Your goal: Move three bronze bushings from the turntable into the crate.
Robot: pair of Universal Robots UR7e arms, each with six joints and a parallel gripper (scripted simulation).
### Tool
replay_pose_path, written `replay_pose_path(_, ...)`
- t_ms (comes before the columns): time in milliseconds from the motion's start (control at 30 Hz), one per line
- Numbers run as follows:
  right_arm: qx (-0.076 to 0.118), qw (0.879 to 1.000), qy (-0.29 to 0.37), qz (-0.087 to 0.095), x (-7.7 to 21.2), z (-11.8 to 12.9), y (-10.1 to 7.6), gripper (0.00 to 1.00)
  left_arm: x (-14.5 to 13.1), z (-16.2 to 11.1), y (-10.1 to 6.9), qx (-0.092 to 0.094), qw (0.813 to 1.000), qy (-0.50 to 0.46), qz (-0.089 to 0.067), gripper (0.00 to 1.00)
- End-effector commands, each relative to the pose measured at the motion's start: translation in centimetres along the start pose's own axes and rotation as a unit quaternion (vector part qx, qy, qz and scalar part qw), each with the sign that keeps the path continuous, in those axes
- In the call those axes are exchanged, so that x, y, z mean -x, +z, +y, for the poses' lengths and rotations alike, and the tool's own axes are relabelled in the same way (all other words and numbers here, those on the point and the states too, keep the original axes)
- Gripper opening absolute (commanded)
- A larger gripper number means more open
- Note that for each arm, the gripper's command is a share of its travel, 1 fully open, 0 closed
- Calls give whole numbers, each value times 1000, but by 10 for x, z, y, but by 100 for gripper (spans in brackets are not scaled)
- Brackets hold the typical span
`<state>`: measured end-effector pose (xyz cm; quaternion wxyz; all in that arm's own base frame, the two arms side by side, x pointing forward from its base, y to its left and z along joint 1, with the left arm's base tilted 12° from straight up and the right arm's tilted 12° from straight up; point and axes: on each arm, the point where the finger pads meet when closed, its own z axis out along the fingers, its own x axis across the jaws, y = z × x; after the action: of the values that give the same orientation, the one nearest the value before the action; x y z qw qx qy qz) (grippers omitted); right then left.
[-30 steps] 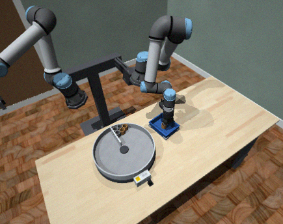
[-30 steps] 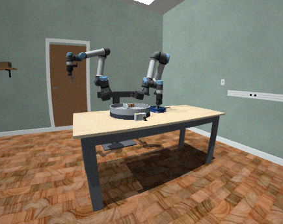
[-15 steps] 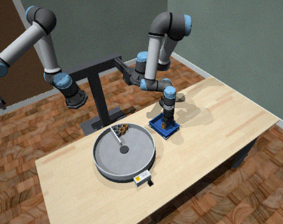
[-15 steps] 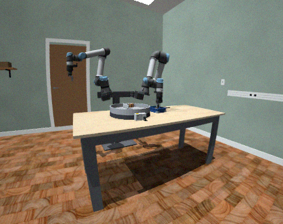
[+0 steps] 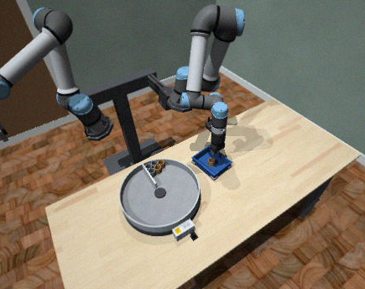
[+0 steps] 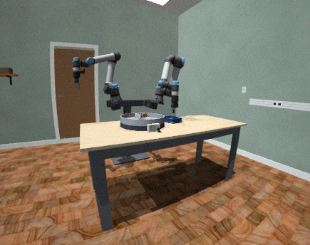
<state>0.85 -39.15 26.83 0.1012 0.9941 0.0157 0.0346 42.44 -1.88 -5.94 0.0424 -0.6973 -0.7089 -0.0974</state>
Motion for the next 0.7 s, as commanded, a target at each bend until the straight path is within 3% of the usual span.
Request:
replay_pose_path(0,0,1000,0,0,1,-1,0,100,1,0,-25,-3,1000,0,1,38)
replay_pose_path(667,0,1000,0,0,1,-1,0,100,0,-1,-27,-4,1000,0,2,38)
